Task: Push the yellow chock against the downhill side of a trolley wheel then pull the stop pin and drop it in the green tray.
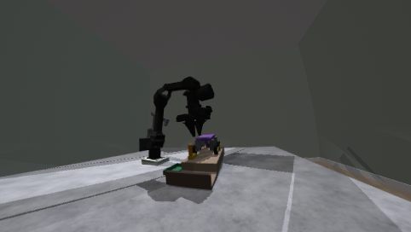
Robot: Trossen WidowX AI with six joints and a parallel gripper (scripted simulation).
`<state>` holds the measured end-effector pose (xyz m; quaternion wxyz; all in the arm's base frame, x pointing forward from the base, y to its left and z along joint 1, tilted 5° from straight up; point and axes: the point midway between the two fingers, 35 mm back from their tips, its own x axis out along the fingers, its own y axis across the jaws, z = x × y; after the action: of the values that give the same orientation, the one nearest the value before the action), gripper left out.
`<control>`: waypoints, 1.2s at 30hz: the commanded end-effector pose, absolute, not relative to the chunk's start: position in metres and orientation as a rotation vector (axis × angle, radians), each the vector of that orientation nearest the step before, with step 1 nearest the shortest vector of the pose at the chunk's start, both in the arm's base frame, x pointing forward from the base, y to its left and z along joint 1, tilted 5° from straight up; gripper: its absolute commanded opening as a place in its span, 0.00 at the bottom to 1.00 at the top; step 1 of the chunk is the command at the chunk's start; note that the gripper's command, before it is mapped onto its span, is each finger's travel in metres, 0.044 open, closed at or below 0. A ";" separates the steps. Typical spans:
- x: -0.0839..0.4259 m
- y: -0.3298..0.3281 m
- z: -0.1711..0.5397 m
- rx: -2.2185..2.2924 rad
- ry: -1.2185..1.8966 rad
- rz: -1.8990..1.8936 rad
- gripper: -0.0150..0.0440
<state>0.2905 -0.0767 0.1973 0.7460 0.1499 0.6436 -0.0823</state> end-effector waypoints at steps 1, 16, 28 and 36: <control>0.296 -0.056 0.205 0.478 1.386 -0.268 0.58; 0.303 0.012 0.216 0.997 1.367 -0.597 0.58; 0.297 0.066 0.224 1.385 1.339 -0.905 0.58; 0.294 0.077 0.226 1.461 1.330 -0.976 0.58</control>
<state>0.2938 0.0735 0.2250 0.4648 0.5828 0.5428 -0.3870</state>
